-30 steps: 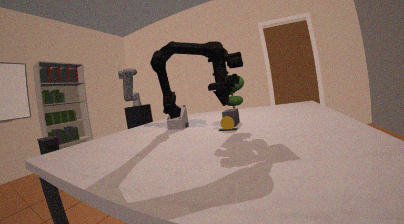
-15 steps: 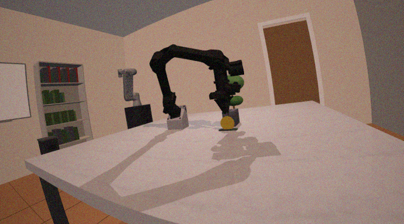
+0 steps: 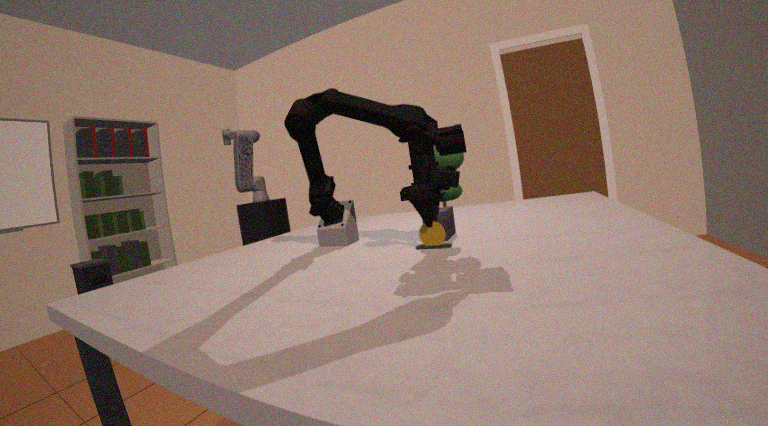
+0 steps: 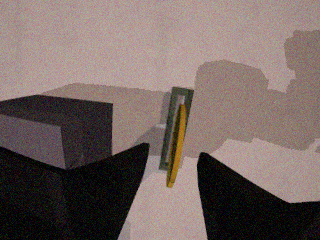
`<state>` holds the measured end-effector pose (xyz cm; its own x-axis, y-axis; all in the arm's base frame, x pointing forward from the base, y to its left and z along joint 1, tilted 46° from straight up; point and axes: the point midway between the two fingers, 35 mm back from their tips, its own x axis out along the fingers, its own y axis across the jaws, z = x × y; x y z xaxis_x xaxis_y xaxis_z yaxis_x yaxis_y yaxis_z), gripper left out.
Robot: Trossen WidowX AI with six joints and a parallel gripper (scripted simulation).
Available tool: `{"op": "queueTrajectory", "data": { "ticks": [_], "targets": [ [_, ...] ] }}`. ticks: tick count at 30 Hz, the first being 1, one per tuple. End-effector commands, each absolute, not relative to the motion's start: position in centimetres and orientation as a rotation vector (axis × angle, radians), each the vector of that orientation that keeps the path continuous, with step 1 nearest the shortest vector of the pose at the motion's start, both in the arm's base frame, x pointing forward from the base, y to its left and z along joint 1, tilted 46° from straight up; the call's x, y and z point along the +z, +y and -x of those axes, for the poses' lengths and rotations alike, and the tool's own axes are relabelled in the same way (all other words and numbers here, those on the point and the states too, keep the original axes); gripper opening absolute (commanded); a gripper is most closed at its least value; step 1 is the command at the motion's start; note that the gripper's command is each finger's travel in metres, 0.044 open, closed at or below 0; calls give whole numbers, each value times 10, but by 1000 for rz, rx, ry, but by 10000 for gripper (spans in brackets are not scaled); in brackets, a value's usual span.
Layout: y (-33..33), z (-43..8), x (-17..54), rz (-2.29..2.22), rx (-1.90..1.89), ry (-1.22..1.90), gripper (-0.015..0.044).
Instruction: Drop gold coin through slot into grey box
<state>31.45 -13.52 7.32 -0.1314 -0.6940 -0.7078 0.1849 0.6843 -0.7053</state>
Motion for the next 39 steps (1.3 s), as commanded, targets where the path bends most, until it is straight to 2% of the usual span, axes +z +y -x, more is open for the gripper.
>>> {"op": "queueTrajectory", "data": {
  "ticks": [1,25,31,39],
  "targets": [
    [-141,-312,68,445,-798,1532,161],
    [-166,-306,44,448,-802,1531,161],
    [-166,-306,44,448,-802,1531,3],
    [-166,-306,44,448,-802,1531,0]
  ]
}}
